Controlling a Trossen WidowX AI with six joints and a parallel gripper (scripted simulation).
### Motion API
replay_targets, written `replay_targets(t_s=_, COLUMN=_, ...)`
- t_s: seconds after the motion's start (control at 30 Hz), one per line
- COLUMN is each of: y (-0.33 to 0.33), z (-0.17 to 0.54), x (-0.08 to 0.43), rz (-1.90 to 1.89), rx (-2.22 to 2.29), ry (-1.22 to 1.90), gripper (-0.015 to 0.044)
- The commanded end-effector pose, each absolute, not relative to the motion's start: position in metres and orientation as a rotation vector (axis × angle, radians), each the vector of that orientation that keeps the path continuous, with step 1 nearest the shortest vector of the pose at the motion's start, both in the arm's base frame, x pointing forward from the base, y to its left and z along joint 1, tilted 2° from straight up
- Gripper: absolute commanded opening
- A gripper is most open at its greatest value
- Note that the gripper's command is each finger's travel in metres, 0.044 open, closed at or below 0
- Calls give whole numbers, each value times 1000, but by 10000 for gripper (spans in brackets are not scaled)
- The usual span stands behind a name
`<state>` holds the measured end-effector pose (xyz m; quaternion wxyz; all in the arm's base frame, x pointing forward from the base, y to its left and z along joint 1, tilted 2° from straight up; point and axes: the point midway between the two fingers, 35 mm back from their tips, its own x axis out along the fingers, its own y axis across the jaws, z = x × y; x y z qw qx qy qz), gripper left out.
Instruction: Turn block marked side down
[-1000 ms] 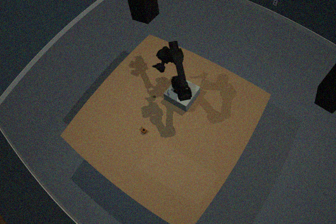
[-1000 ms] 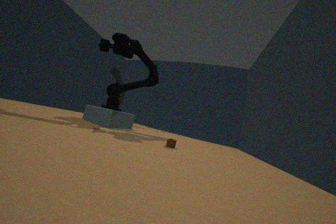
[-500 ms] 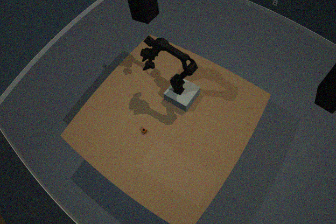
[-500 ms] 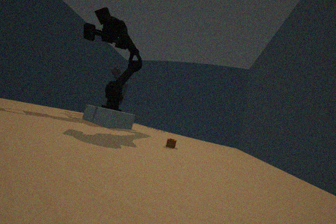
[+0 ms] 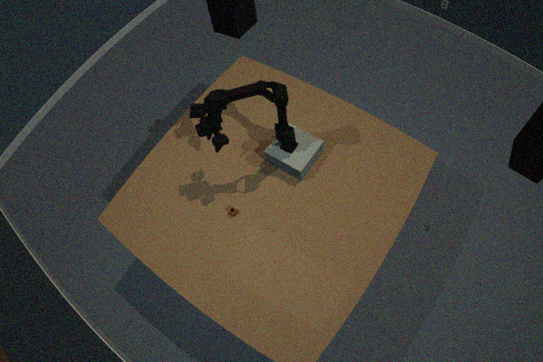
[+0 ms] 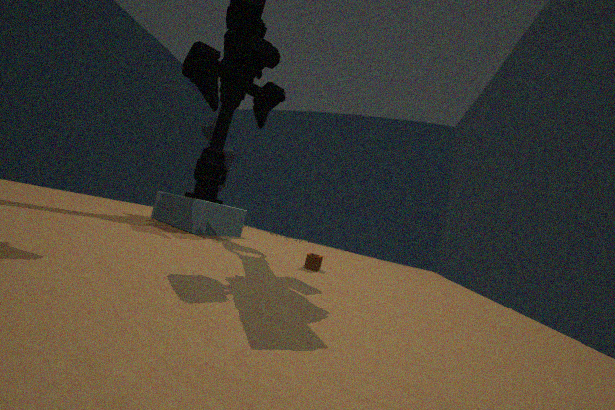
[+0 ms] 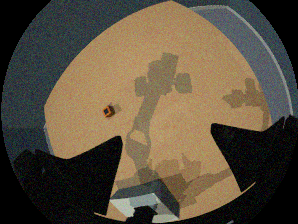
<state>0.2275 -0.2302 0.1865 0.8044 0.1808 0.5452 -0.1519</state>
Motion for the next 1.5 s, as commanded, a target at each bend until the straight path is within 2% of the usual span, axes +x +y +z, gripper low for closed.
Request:
replay_targets(t_s=0.0, y=-207, z=158, x=276, rz=-246, rx=322, ry=1274, gripper=440)
replay_targets(t_s=0.23, y=-133, z=96, x=355, rz=-99, rx=167, ry=1444, gripper=440)
replay_targets(t_s=0.43, y=-71, z=47, x=391, rz=-58, rx=27, ry=1563, gripper=440)
replay_targets(t_s=0.7, y=-69, z=10, x=391, rz=-57, rx=21, ry=1567, gripper=440)
replay_targets(t_s=1.47, y=-70, z=-24, x=391, rz=-57, rx=21, ry=1567, gripper=440)
